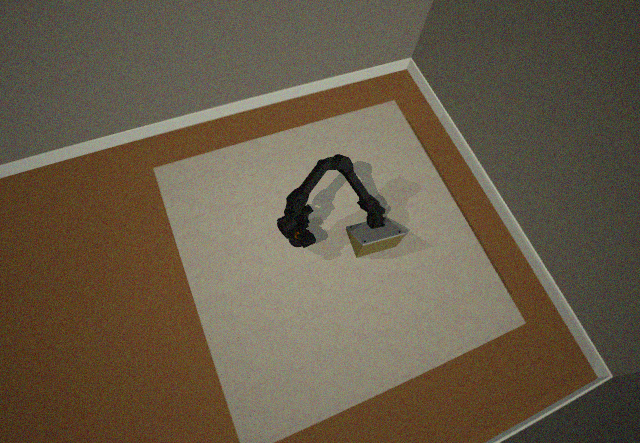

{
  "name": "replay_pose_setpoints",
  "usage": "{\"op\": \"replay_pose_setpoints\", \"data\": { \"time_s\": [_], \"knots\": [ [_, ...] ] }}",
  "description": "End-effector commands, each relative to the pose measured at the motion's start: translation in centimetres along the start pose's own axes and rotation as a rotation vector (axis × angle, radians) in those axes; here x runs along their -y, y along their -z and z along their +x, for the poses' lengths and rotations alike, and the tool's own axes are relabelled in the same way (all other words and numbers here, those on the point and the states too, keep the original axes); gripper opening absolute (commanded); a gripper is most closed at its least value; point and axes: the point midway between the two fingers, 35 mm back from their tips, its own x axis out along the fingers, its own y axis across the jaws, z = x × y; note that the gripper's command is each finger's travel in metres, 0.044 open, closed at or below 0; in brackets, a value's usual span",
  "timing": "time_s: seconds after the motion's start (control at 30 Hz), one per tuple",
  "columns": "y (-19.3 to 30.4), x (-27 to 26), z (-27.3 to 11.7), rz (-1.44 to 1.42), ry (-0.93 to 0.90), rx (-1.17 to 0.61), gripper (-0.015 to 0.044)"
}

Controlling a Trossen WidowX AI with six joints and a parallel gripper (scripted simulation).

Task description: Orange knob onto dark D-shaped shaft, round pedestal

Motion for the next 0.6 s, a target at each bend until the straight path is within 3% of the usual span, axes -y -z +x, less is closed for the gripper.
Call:
{"op": "replay_pose_setpoints", "data": {
  "time_s": [0.0, 0.23, 0.57],
  "knots": [
    [-0.01, 0.06, 0.24, -0.001, 0.002, 0.002, 0.0000],
    [0.00, 0.01, 0.07, 0.000, 0.000, 0.000, 0.0000],
    [0.00, 0.01, 0.07, 0.000, 0.000, 0.000, 0.0263]
  ]
}}
